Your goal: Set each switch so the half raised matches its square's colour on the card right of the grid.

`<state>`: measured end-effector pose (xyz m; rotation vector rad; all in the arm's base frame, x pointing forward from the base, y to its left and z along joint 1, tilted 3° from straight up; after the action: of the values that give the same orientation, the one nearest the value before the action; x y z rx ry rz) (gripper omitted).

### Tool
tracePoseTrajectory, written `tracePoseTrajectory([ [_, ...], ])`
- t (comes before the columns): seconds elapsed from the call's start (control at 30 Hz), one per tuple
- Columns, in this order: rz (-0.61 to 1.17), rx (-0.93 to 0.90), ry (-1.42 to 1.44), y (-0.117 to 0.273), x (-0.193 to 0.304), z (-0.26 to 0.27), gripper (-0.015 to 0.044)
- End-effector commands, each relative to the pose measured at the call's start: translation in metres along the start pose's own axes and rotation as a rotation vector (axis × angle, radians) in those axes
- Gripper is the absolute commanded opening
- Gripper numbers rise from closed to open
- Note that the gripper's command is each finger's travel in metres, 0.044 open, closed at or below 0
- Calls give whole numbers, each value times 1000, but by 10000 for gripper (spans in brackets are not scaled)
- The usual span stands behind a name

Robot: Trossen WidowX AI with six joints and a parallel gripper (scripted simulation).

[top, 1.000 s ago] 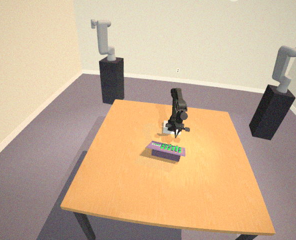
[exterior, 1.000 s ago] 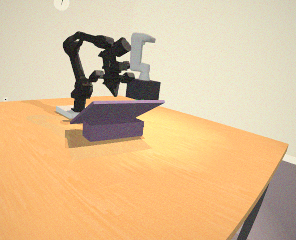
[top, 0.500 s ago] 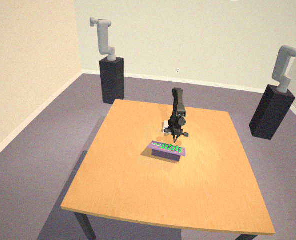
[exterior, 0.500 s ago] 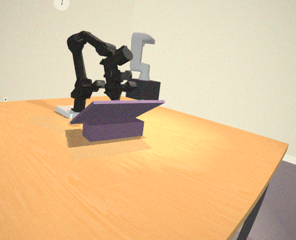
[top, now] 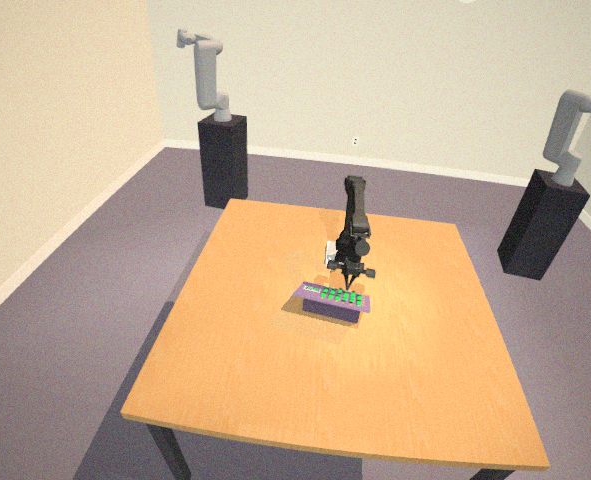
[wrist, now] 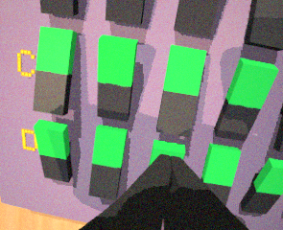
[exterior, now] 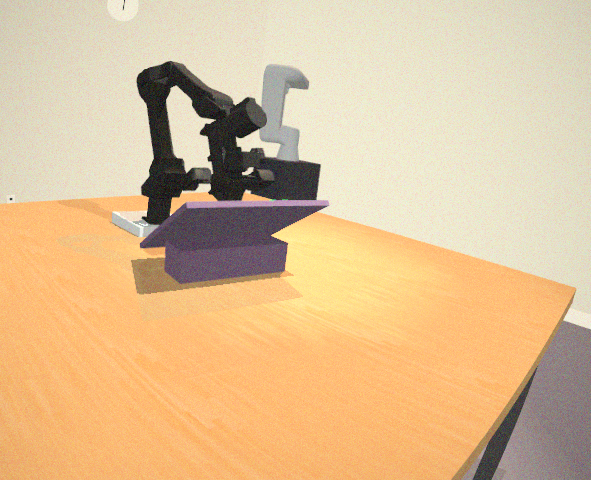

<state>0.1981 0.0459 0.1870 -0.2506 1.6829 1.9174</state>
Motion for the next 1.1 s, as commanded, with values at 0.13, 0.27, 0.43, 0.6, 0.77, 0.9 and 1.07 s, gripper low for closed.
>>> tracePoseTrajectory([
  [0.13, 6, -1, 5, -2, 1, 0, 0],
  [0.27, 6, -1, 5, -2, 1, 0, 0],
  [0.43, 6, -1, 5, -2, 1, 0, 0],
  [0.6, 6, -1, 5, -2, 1, 0, 0],
  [0.77, 6, -1, 5, -3, 1, 0, 0],
  [0.9, 6, -1, 5, -4, 1, 0, 0],
  [1.07, 6, -1, 5, -4, 1, 0, 0],
])
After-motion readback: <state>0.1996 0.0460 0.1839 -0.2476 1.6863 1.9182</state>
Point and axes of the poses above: the point midway between the two fingers, 35 mm back from their tips, its own y axis back along the fingers, its own z axis across the jaws, x = y × z, the point moved 10 cm from there along y, back along the fingers, and after that the axes turned 15 degrees about -y, right-handed, at the moved point
